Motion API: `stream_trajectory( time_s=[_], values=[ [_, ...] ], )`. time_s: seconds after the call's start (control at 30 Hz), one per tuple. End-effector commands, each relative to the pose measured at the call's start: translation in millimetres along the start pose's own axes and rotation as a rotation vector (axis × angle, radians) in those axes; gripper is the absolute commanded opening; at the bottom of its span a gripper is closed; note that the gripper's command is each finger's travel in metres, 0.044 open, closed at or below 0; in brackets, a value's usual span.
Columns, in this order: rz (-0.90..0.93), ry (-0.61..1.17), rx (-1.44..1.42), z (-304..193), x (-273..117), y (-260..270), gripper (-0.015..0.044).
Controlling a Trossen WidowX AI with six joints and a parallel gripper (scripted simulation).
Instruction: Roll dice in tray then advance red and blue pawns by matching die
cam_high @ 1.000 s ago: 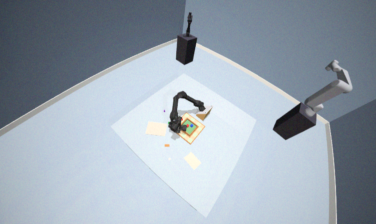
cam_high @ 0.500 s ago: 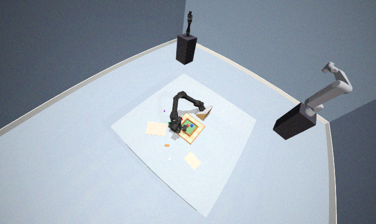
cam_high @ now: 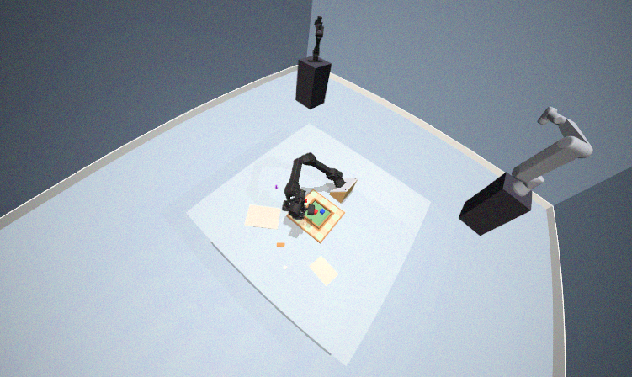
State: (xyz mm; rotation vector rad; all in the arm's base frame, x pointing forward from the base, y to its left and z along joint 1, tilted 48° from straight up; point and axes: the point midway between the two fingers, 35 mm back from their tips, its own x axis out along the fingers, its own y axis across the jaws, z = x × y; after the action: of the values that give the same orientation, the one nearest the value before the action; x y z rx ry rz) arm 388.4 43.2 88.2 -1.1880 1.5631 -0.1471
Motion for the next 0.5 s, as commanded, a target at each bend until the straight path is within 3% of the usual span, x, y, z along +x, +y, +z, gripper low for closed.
stream_trajectory(
  time_s=[0.0,0.2,0.47],
  values=[
    [-0.003,-0.009,-0.021,0,-27,1,0.0],
    [-0.01,-0.012,-0.048,-5,-56,1,0.0],
    [-0.006,-0.012,-0.033,12,-49,19,0.0]
  ],
)
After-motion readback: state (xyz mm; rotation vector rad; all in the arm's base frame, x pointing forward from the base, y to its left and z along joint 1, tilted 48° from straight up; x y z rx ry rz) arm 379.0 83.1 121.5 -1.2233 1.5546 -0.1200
